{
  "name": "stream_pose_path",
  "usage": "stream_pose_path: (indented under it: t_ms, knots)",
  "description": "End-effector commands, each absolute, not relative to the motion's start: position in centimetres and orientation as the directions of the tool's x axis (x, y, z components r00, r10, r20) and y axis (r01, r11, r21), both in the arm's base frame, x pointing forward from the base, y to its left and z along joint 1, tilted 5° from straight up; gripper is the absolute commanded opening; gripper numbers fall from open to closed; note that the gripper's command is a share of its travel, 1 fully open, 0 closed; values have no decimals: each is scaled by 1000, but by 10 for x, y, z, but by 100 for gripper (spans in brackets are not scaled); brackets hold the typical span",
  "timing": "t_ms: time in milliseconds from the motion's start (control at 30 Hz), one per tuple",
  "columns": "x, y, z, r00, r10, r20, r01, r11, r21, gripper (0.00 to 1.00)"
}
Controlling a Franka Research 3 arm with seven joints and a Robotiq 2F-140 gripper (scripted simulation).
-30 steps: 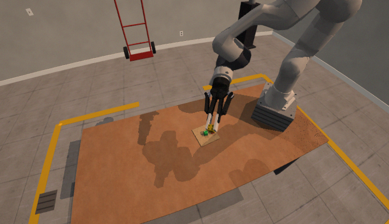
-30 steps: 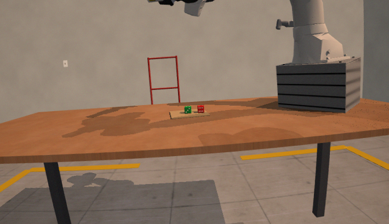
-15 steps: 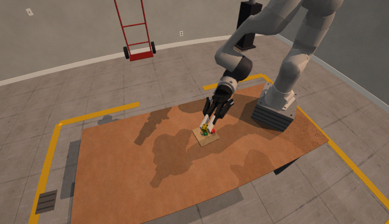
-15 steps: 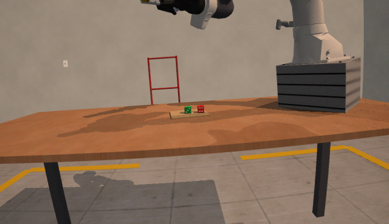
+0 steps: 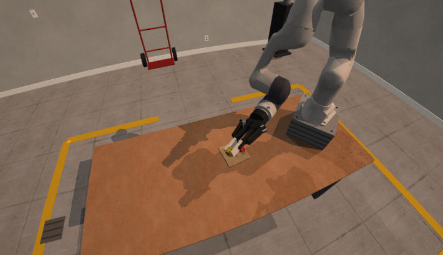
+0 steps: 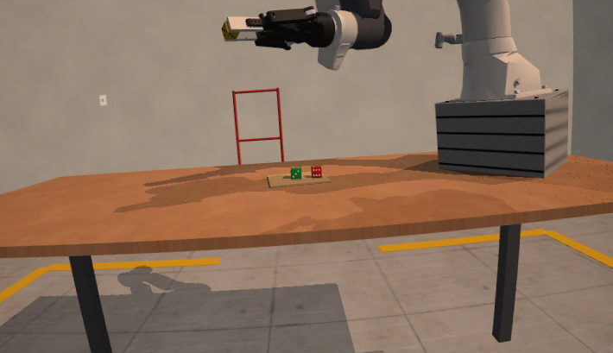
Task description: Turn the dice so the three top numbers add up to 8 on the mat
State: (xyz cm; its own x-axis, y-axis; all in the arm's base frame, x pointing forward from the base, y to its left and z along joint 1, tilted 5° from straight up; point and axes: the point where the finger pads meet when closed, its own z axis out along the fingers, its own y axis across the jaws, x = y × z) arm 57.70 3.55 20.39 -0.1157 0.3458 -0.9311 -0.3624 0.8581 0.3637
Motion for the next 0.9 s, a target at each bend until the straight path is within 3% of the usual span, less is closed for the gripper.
stream_pose_path:
  t_ms: [0,867]
  knots:
    - [578,28,178,-52,211,-976,-302,928,217,13]
    - [521,32,17,-321,56,-946,-87,992,88,13]
